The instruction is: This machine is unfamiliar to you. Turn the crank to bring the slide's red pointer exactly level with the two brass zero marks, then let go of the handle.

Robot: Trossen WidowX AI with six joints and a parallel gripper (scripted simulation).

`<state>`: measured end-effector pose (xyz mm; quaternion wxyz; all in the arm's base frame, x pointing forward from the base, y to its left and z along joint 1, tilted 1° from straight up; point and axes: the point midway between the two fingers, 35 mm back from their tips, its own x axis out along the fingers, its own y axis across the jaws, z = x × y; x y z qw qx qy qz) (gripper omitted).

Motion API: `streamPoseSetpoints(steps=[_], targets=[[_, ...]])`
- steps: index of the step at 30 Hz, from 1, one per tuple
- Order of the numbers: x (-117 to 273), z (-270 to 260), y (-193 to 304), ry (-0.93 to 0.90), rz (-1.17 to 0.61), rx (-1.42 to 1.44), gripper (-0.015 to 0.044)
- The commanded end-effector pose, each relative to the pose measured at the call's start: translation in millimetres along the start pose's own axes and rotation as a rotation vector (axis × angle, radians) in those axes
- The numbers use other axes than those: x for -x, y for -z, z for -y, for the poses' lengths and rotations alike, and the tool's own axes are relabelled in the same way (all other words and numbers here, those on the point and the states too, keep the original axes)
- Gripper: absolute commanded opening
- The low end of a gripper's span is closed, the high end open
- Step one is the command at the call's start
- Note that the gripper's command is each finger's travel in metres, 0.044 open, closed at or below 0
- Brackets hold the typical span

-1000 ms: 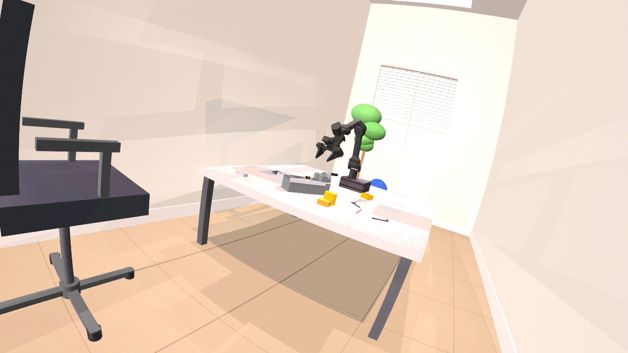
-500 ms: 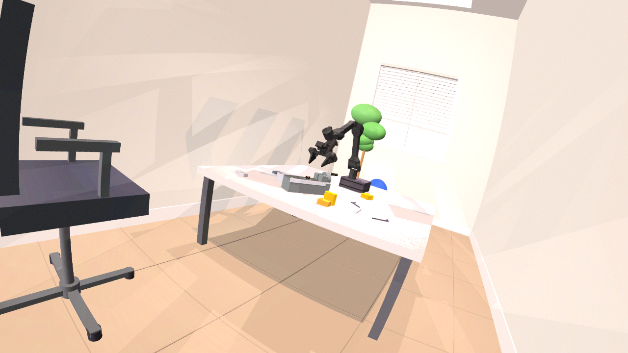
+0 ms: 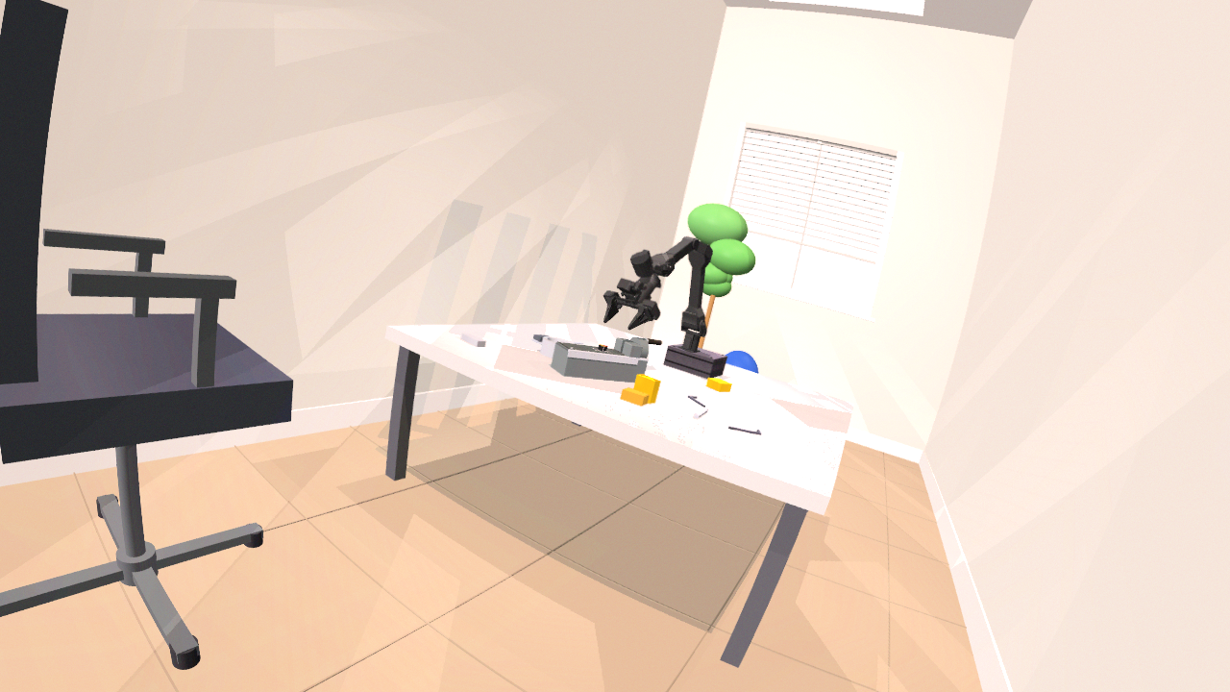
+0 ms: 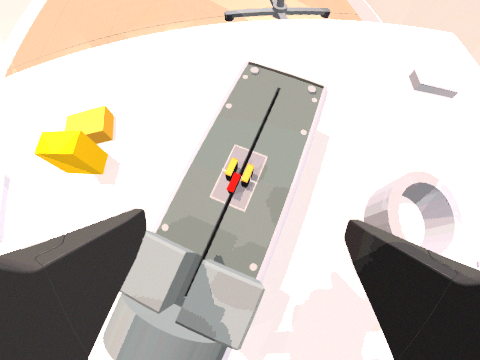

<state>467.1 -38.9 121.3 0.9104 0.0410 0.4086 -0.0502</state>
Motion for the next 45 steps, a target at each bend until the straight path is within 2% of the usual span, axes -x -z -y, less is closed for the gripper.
streamPoseSetpoints(steps=[1, 12, 21, 31, 37, 45], targets=[[0, -1, -1, -0.005, 0.003, 0.003, 0.044], [38, -3, -30, 0.002, 0.0, -0.002, 0.044], [66, -41, 12, 0.13, 0.008, -0.119, 0.044], [102, -64, 60, 0.256, 0.099, -0.24, 0.044], [99, -64, 62, 0.256, 0.099, -0.241, 0.044], [71, -63, 86, 0.258, 0.101, -0.242, 0.044]])
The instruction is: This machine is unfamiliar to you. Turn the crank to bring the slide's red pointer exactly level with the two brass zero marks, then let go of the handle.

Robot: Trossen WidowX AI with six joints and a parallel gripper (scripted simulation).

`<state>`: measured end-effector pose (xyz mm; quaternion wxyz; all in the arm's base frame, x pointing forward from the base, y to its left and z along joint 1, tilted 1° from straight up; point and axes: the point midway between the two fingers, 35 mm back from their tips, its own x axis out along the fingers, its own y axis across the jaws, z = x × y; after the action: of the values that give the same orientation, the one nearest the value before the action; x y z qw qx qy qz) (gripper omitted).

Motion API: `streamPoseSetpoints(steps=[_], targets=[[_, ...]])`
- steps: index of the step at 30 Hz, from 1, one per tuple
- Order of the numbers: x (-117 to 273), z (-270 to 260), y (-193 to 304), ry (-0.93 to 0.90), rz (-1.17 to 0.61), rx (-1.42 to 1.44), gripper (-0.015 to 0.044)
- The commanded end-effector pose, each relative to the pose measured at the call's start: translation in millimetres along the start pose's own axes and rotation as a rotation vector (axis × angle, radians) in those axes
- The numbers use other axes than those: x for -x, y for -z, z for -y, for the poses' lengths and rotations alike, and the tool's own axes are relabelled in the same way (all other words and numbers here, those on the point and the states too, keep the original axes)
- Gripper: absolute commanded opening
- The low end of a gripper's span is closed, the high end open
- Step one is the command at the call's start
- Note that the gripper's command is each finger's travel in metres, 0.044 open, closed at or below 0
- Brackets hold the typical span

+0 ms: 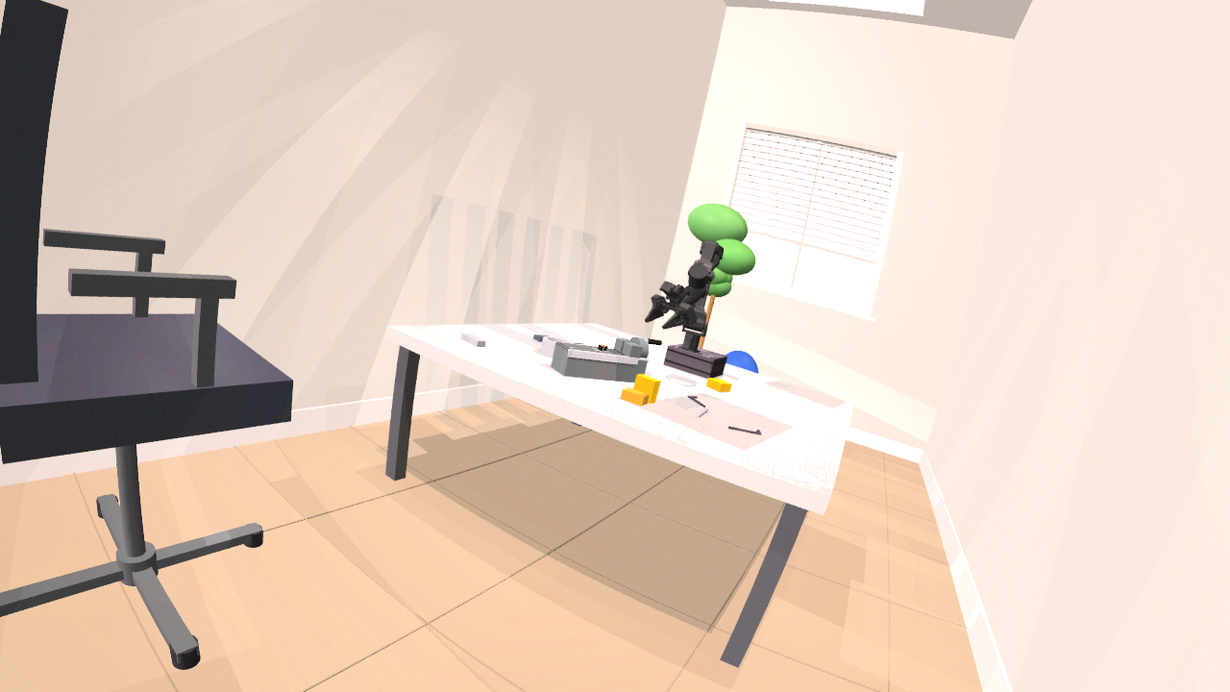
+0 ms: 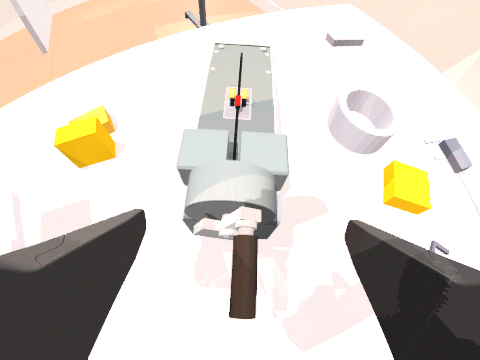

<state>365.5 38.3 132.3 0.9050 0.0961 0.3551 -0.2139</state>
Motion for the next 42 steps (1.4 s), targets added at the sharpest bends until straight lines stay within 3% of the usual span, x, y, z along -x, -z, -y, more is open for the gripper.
streamPoseSetpoints(steps=[1, 42], targets=[[-10, 2, 12, 0.007, 0.001, 0.0, 0.044], [-53, 2, 55, 0.007, 0.0, 0.0, 0.044]])
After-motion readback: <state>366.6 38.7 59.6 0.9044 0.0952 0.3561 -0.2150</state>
